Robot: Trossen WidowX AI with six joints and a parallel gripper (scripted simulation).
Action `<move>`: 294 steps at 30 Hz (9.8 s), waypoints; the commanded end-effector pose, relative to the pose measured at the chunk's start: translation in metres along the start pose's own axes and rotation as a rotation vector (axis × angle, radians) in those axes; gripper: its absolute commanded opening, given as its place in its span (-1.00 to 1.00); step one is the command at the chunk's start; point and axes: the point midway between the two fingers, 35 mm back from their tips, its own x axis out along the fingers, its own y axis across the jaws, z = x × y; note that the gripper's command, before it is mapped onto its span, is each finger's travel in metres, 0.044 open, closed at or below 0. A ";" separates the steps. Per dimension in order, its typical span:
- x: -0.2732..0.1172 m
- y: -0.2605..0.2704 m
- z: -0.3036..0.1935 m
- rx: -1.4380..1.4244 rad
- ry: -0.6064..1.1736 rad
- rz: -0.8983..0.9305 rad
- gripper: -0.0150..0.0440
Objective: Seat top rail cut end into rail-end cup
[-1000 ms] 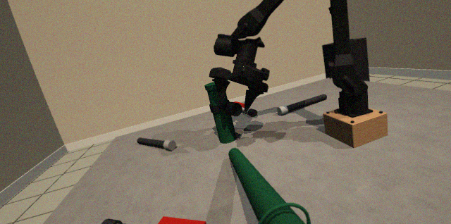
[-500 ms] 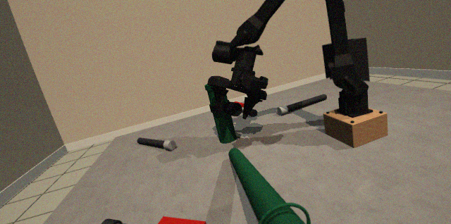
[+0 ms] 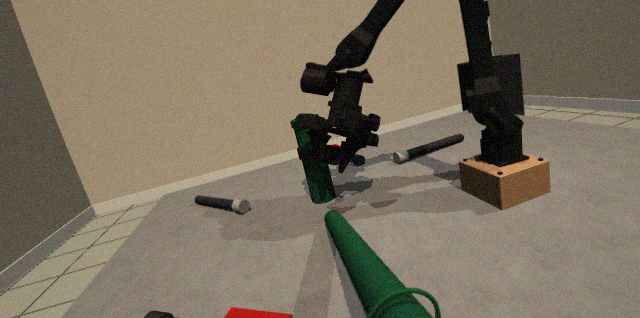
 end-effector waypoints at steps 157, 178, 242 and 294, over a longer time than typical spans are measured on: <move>-0.072 -0.138 0.141 1.792 0.088 -0.093 1.00; -0.010 -0.124 0.150 3.082 0.612 -0.020 1.00; 0.073 -0.081 0.155 3.425 0.901 -0.164 1.00; 0.096 -0.068 0.154 3.417 0.908 -0.194 -0.49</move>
